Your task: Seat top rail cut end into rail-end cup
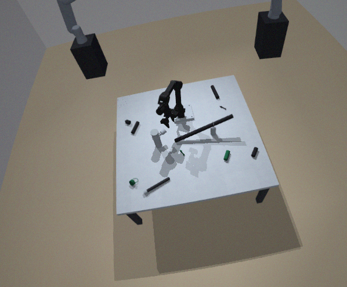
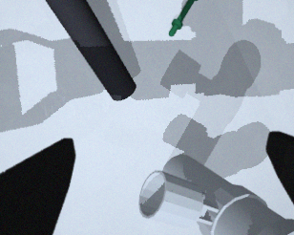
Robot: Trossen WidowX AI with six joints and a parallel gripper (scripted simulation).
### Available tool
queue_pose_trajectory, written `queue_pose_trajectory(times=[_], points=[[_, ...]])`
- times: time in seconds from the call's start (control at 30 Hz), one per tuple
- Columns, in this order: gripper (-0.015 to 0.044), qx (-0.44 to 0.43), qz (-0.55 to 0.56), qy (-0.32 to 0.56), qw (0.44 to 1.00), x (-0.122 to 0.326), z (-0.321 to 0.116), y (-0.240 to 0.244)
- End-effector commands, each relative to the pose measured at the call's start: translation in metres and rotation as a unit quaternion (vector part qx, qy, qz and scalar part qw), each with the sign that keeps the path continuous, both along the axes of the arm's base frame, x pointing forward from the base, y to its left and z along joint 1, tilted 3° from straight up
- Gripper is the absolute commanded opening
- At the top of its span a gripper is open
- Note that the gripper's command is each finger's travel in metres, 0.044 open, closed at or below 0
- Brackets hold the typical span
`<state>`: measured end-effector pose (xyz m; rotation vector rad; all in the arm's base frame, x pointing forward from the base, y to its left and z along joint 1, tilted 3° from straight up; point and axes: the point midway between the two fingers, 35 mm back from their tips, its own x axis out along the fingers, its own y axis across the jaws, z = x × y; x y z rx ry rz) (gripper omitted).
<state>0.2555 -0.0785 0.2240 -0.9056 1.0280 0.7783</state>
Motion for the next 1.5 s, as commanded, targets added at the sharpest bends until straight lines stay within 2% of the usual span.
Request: queue_pose_trajectory(times=[0.0,0.43,1.03,1.3,1.47], points=[[0.044,-0.023,0.245,-0.052,0.968,-0.016,-0.006,-0.063],[0.044,-0.101,0.468,-0.124,0.869,-0.029,-0.006,-0.09],[0.044,-0.103,0.472,-0.125,0.867,-0.029,-0.008,-0.09],[0.044,-0.103,0.472,-0.125,0.867,-0.031,-0.056,-0.091],[0.044,-0.103,0.472,-0.125,0.867,-0.031,-0.058,-0.091]])
